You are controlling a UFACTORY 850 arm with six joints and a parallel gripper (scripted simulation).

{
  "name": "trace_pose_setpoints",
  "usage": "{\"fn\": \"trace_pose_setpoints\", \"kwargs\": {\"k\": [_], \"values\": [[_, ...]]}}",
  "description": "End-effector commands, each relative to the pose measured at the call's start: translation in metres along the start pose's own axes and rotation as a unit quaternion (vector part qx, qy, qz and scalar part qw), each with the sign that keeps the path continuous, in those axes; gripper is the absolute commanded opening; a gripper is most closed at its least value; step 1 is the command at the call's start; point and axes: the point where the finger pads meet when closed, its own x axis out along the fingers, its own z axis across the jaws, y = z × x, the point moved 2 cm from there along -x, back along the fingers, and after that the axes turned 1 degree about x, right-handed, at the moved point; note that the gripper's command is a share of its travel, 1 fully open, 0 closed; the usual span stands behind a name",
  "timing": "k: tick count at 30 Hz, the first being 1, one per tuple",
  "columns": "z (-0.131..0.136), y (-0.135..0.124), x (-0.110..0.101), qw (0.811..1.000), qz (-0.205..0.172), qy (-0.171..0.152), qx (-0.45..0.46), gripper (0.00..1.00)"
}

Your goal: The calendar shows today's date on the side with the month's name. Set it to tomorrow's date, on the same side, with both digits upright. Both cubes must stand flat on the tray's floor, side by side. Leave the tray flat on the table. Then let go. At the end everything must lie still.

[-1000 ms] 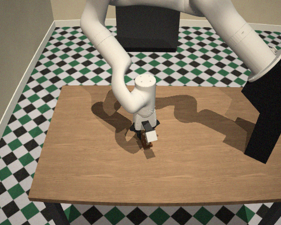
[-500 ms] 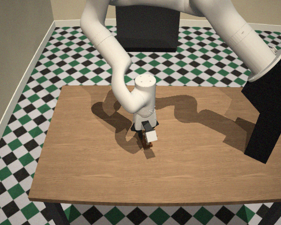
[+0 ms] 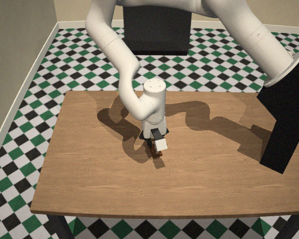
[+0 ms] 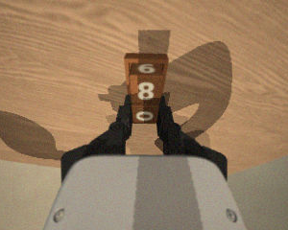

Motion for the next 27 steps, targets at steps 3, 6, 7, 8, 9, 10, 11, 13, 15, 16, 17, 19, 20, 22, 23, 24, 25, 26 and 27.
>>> {"fn": "trace_pose_setpoints", "kwargs": {"k": [3, 6, 7, 8, 9, 10, 11, 13, 15, 16, 17, 19, 20, 22, 23, 24, 25, 26, 27], "values": [[0.000, 0.000, 0.000, 1.000, 0.000, 0.000, 0.000, 0.27], [0.000, 0.000, 0.000, 1.000, 0.000, 0.000, 0.000, 0.27], [0.000, 0.000, -0.001, 1.000, 0.000, 0.000, 0.000, 0.27], [0.000, 0.000, -0.002, 1.000, 0.000, 0.000, 0.000, 0.27], [0.000, 0.000, -0.004, 1.000, 0.000, 0.000, 0.000, 0.27], [0.000, 0.000, -0.007, 1.000, 0.000, 0.000, 0.000, 0.27], [0.000, 0.000, -0.011, 1.000, 0.000, 0.000, 0.000, 0.27], [0.000, 0.000, -0.022, 1.000, 0.000, 0.000, 0.000, 0.27], [0.000, 0.000, -0.036, 1.000, 0.000, 0.000, 0.000, 0.27], [0.000, 0.000, -0.043, 1.000, 0.000, 0.000, 0.000, 0.27], [0.000, 0.000, -0.043, 1.000, 0.000, 0.000, 0.000, 0.27], [0.000, 0.000, -0.051, 1.000, 0.000, 0.000, 0.000, 0.27], [0.000, 0.000, -0.059, 1.000, 0.000, 0.000, 0.000, 0.27], [0.000, 0.000, -0.074, 1.000, 0.000, 0.000, 0.000, 0.27], [0.000, 0.000, -0.080, 1.000, 0.000, 0.000, 0.000, 0.27], [0.000, 0.000, -0.086, 1.000, 0.000, 0.000, 0.000, 0.27], [0.000, 0.000, -0.090, 1.000, 0.000, 0.000, 0.000, 0.27], [0.000, 0.000, -0.094, 1.000, 0.000, 0.000, 0.000, 0.27], [0.000, 0.000, -0.097, 1.000, 0.000, 0.000, 0.000, 0.27]]}}
